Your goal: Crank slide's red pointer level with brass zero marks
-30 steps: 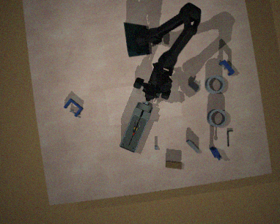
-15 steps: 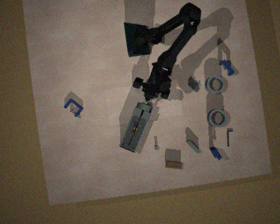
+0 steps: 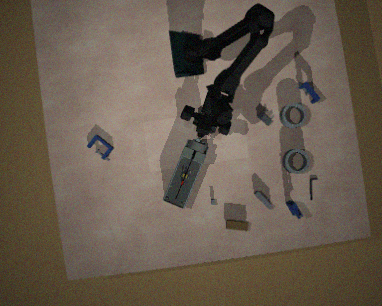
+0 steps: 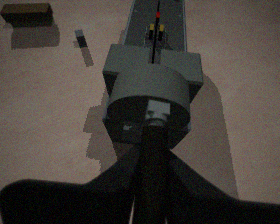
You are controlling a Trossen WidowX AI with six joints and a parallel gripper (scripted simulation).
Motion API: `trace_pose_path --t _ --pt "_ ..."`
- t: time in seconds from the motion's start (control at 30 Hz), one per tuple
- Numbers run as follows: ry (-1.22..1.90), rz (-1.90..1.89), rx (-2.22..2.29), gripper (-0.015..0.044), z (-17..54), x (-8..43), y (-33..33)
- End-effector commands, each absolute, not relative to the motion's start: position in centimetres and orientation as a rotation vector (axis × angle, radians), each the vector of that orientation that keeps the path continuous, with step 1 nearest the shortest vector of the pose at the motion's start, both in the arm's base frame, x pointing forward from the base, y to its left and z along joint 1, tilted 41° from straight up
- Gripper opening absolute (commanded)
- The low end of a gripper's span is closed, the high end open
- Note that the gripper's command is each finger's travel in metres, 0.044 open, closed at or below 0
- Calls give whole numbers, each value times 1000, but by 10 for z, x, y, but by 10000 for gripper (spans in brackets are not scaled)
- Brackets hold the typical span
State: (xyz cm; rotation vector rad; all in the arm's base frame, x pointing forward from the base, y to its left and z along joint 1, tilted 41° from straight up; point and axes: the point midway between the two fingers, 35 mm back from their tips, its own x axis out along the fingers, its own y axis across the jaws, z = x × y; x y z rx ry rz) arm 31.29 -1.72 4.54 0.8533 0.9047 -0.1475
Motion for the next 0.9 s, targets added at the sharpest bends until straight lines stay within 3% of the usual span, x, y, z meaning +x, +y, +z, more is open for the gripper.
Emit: trace_pose_path --t 0.0,0.87 --pt "913 -177 852 0 39 308 -22" --pt "913 -177 852 0 36 307 -23"
